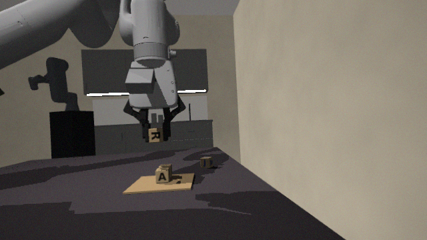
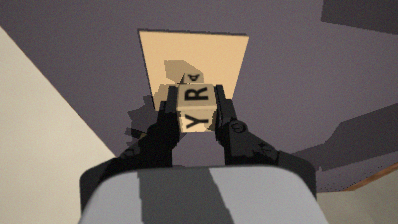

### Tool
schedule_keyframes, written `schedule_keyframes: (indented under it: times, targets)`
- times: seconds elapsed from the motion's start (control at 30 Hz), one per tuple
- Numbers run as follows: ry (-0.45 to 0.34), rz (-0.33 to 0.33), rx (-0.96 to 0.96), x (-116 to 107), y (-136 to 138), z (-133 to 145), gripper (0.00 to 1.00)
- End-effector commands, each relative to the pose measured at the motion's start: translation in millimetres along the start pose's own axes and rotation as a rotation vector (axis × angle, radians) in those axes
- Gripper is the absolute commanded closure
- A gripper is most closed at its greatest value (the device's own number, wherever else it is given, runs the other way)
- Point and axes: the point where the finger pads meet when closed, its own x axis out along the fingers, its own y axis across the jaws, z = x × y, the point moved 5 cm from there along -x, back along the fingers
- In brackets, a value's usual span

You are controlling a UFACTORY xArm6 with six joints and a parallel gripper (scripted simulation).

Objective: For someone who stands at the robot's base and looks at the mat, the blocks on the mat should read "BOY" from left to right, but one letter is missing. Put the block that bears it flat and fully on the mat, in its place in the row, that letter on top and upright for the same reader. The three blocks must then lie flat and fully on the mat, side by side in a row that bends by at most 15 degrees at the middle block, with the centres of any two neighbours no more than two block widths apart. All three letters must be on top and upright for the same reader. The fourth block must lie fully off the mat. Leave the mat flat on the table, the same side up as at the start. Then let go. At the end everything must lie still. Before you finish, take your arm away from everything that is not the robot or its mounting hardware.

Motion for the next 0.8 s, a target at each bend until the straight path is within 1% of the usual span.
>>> schedule_keyframes:
  times: [0.0,0.5,0.77]
  targets:
    - [0.001,0.005,0.015,-0.5,-1.3,0.5,0.73]
    - [0.001,0.005,0.015,-0.1,-1.3,0.5,0.73]
    - [0.001,0.005,0.015,6.9,-1.4,0.5,0.73]
